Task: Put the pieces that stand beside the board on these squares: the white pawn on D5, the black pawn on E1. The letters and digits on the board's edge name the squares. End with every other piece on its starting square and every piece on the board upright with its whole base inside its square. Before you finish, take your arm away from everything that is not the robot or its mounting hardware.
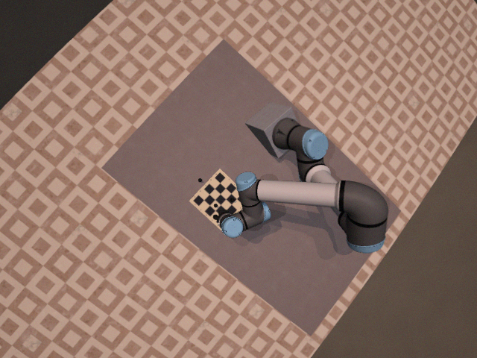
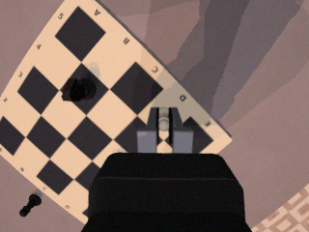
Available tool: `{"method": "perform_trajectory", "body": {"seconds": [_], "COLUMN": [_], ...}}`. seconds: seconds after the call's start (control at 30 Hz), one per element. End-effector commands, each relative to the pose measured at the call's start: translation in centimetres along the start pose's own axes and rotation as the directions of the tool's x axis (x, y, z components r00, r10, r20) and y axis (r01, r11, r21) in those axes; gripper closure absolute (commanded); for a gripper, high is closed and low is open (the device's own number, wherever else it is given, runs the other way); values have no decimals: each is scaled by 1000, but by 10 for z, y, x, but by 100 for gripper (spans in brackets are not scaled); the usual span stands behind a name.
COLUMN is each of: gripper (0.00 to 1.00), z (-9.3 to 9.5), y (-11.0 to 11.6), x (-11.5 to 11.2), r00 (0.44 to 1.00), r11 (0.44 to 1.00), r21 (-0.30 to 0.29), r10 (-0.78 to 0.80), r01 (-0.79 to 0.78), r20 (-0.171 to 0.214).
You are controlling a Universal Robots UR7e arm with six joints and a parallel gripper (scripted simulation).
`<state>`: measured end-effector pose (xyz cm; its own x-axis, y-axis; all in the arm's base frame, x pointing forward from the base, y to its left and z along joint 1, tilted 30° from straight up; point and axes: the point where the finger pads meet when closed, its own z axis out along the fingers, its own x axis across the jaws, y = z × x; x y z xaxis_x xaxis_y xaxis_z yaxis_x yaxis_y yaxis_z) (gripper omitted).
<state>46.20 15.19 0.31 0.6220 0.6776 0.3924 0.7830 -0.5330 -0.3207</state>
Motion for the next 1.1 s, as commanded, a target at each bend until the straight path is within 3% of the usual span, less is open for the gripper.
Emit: {"method": "perform_trajectory", "body": {"seconds": [0.0,1.07], "gripper": [100,100], "z": [0,3], "y": [0,0], "x": [0,0], "r00": [1000,1000], "r11": [1000,1000], "r21": [-1,-1], "r10": [0,0], "r01": [0,0], "r20": [-1,-1]}}
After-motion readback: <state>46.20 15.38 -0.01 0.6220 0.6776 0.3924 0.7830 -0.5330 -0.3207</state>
